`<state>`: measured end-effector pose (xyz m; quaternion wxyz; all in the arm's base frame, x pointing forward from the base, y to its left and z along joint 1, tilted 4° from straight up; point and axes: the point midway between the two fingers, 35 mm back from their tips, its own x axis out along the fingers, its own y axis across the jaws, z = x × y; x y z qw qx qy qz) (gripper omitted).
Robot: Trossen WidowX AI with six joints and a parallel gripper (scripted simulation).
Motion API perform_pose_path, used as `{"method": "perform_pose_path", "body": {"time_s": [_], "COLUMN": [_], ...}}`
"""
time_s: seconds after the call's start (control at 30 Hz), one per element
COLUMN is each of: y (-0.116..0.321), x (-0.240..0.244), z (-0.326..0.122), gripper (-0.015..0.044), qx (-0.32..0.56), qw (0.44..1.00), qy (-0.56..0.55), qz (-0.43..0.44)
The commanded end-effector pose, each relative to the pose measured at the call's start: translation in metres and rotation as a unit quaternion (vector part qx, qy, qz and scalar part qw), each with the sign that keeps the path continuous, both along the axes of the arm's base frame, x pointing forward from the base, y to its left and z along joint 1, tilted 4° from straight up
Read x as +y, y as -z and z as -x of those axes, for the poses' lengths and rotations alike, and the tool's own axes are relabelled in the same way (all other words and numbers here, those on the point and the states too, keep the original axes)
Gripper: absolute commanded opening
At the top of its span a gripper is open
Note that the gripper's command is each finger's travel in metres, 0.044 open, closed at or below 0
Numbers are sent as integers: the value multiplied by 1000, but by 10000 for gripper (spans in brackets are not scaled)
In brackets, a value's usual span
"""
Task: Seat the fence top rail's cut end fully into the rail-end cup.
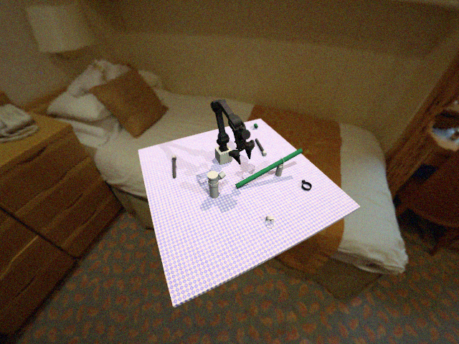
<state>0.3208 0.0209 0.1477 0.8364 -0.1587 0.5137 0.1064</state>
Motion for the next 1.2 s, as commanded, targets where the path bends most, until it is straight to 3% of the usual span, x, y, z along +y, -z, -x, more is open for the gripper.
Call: {"method": "perform_pose_path", "body": {"time_s": [0.0,0.27,0.67,0.97,1.17], "y": [5,9,10,10,10], "x": [-36,-91,-139,-152,-153], "z": [6,24,50,60,60], "gripper": [440,440,440,440,440], "qx": [14,8,-26,-50,-50], "qw": [986,907,819,701,696], "qy": [-154,-393,-536,-657,-661], "qz": [62,152,205,272,274]}}
